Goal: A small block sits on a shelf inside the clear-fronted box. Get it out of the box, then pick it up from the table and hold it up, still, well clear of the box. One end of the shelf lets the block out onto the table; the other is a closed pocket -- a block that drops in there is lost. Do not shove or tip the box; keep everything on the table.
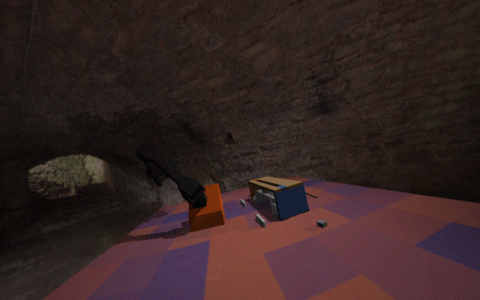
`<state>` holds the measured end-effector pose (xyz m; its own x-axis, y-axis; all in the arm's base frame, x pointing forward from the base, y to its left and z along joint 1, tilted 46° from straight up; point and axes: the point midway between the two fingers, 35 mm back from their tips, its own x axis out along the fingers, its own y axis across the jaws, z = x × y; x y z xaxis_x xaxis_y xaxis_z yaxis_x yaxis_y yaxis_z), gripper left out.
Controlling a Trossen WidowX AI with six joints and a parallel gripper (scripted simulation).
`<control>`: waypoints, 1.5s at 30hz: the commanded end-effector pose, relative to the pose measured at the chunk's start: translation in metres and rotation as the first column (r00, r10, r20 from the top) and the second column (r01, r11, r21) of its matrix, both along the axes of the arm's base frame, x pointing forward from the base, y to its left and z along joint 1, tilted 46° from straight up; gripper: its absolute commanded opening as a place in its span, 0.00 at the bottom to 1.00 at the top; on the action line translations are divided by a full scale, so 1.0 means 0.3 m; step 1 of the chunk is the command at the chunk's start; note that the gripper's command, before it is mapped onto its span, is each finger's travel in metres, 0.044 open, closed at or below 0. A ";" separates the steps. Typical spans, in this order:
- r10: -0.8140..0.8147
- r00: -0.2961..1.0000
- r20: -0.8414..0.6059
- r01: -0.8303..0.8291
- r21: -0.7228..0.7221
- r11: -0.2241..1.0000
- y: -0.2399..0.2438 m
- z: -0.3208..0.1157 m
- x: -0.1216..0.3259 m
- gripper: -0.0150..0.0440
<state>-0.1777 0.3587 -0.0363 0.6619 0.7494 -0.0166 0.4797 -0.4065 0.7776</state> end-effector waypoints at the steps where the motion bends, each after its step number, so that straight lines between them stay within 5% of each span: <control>1: -0.004 1.000 -0.006 0.004 0.001 1.000 0.002 0.000 0.005 0.93; 6: -0.134 0.967 -0.218 0.149 0.054 0.987 0.062 -0.008 0.175 0.93; 11: -0.276 0.770 -0.575 0.450 0.184 0.874 0.116 -0.012 0.432 0.93; 17: -0.240 0.453 -0.858 0.795 0.268 0.544 0.120 0.009 0.713 0.93; 26: -0.023 0.195 -0.980 0.981 0.195 -0.005 0.022 0.028 1.026 0.93; 36: 0.361 0.260 -0.896 0.721 -0.068 -0.689 -0.171 0.082 1.325 0.93; 45: 0.397 0.591 -0.703 0.172 -0.371 -0.913 -0.391 0.135 1.506 0.93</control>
